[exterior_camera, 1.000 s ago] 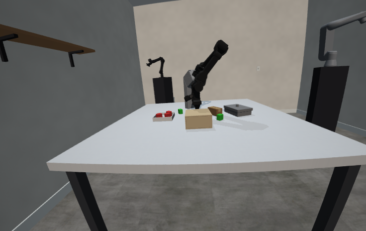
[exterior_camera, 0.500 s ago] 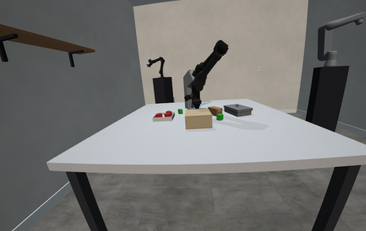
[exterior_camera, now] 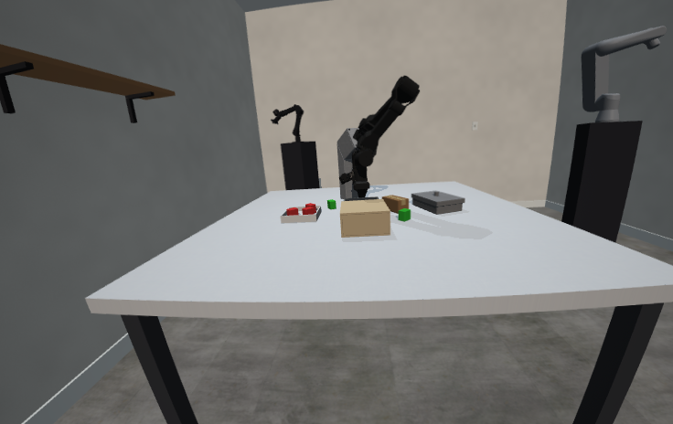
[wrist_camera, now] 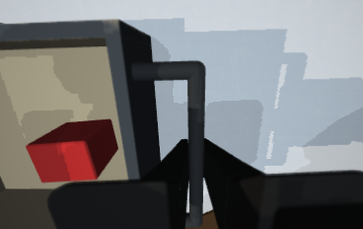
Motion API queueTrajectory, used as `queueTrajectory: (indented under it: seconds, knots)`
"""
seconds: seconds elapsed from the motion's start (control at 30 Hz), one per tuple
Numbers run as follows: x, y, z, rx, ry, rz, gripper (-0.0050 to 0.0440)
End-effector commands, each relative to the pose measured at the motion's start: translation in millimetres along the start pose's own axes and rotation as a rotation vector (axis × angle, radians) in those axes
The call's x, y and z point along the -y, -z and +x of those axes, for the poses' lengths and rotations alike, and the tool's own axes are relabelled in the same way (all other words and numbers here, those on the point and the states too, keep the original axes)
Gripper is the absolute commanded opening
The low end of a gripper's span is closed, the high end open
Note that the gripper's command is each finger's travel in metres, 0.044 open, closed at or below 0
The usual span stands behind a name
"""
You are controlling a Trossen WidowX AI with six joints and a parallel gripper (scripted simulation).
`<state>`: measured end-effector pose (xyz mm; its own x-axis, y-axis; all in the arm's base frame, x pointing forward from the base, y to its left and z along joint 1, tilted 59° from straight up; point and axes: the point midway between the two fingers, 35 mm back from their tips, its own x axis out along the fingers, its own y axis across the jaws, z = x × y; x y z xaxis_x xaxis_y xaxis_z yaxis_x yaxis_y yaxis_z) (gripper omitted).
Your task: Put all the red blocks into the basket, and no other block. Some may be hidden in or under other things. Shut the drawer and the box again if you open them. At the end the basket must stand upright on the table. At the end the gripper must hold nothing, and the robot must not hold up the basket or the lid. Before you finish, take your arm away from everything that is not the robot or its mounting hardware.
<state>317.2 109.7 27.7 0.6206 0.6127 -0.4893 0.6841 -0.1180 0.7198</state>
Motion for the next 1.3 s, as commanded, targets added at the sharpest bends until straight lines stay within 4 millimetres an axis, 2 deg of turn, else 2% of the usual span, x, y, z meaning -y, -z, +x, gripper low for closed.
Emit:
queueTrajectory:
  seconds: [0.0, 1.23, 1.27]
  knots:
    - [19.6, -1.8, 0.1, 0.007, 0.034, 0.013, 0.0000]
    - [19.6, -1.8, 0.1, 0.007, 0.034, 0.013, 0.0000]
    - [19.6, -1.8, 0.1, 0.007, 0.034, 0.013, 0.0148]
